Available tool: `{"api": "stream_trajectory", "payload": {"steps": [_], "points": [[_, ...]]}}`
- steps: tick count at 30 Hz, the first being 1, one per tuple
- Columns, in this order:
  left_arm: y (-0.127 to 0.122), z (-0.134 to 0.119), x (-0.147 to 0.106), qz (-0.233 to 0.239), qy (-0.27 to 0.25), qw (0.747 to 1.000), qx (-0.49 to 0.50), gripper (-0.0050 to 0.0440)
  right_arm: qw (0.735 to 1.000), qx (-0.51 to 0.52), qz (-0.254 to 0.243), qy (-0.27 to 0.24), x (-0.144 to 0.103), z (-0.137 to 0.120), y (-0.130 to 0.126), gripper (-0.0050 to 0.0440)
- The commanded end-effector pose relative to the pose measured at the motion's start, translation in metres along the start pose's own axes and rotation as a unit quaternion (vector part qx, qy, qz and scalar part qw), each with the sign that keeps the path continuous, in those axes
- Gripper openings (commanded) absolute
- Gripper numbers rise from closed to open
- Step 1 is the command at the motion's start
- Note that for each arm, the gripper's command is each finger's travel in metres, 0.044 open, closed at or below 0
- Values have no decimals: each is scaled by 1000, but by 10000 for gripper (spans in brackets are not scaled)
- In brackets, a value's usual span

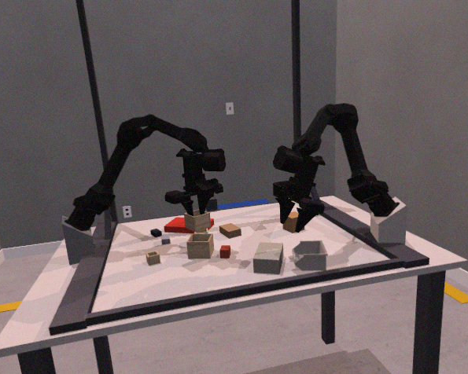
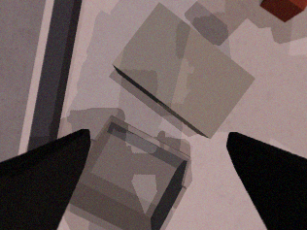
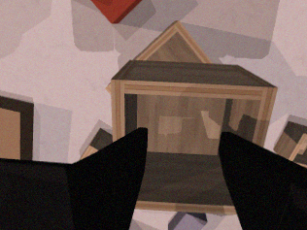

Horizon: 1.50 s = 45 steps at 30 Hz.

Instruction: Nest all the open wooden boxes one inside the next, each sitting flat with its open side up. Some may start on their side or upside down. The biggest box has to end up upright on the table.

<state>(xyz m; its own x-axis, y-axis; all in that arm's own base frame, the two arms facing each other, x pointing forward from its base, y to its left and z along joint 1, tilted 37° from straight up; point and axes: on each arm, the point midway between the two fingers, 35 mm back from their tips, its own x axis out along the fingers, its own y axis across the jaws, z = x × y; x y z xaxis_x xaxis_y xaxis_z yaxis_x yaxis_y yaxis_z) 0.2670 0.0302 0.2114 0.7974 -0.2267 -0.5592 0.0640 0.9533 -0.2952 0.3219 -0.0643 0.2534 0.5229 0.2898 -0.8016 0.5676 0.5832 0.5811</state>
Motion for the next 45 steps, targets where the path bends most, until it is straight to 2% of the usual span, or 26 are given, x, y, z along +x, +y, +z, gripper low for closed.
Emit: {"api": "stream_trajectory", "payload": {"steps": [1,17,19,25,34,36,45], "points": [[-1,8,4,-5,-40,999,8,400,1000,-8,7,-15,-10,1,7,253],[-2,35,16,-37,-188,980,48,400,1000,-8,7,-15,-10,1,7,253],[-2,35,16,-37,-188,980,48,400,1000,-8,7,-15,-10,1,7,253],[-8,40,14,-56,-247,965,66,400,1000,-8,7,-15,-10,1,7,253],[-19,42,4,-83,-317,940,92,400,1000,-8,7,-15,-10,1,7,253],[-19,42,4,-83,-317,940,92,400,1000,-8,7,-15,-10,1,7,253],[-35,36,-14,-117,-388,906,123,400,1000,-8,7,-15,-10,1,7,253]]}}
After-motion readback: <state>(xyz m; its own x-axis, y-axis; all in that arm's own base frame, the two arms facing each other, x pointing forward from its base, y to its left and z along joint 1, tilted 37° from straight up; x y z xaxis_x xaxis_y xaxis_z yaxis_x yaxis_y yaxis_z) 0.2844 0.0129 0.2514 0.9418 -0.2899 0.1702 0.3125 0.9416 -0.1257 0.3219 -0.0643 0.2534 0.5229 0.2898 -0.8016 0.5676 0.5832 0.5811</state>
